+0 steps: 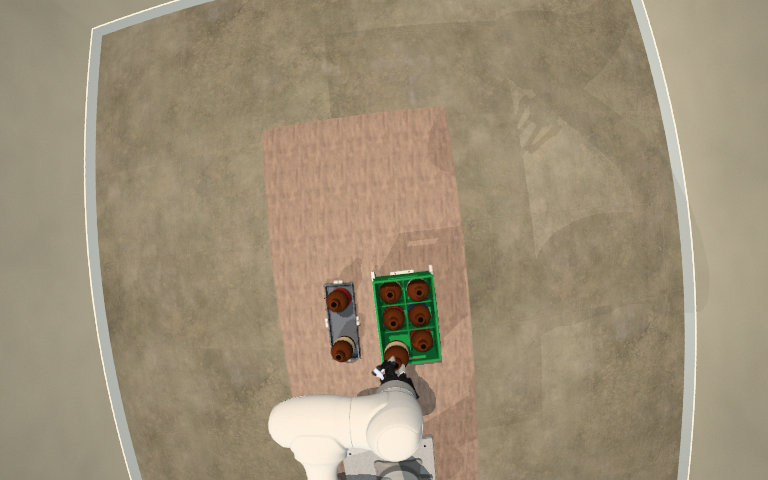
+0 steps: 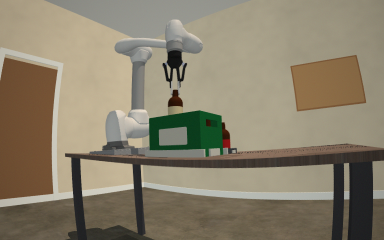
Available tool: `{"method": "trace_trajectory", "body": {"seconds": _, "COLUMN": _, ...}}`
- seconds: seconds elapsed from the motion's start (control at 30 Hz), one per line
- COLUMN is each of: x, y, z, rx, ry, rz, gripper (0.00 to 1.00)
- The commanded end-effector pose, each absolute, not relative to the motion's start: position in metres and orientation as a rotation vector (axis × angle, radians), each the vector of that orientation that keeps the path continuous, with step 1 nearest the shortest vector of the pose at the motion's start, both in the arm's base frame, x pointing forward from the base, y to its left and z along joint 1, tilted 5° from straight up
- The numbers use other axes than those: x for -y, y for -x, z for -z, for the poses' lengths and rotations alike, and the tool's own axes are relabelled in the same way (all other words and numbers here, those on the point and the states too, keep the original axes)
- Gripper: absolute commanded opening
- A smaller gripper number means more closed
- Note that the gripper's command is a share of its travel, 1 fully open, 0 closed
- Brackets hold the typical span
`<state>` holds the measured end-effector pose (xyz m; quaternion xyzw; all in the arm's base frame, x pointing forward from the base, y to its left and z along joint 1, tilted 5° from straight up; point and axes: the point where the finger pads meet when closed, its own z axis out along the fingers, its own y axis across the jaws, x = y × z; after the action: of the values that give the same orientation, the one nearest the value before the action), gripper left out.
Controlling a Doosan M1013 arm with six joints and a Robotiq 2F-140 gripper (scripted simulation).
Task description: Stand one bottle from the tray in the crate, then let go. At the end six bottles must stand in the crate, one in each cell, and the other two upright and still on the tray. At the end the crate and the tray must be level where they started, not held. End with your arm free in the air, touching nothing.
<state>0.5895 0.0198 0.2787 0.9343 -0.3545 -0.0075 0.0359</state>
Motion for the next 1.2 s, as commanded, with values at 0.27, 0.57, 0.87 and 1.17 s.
{"method": "trace_trajectory", "body": {"seconds": 0.27, "x": -0.015, "y": -0.587, "z": -0.261, "rx": 1.080, "ry": -2.864, "rz": 0.029, "gripper": 0.00}}
{"method": "trace_trajectory", "body": {"seconds": 0.57, "x": -0.015, "y": -0.587, "z": -0.256, "rx": 1.080, "ry": -2.864, "rz": 0.029, "gripper": 0.00}}
{"method": "trace_trajectory", "body": {"seconds": 0.87, "x": -0.015, "y": -0.587, "z": -0.256, "rx": 1.080, "ry": -2.864, "rz": 0.029, "gripper": 0.00}}
{"method": "trace_trajectory", "body": {"seconds": 1.17, "x": -0.015, "y": -0.587, "z": -0.256, "rx": 1.080, "ry": -2.864, "rz": 0.029, "gripper": 0.00}}
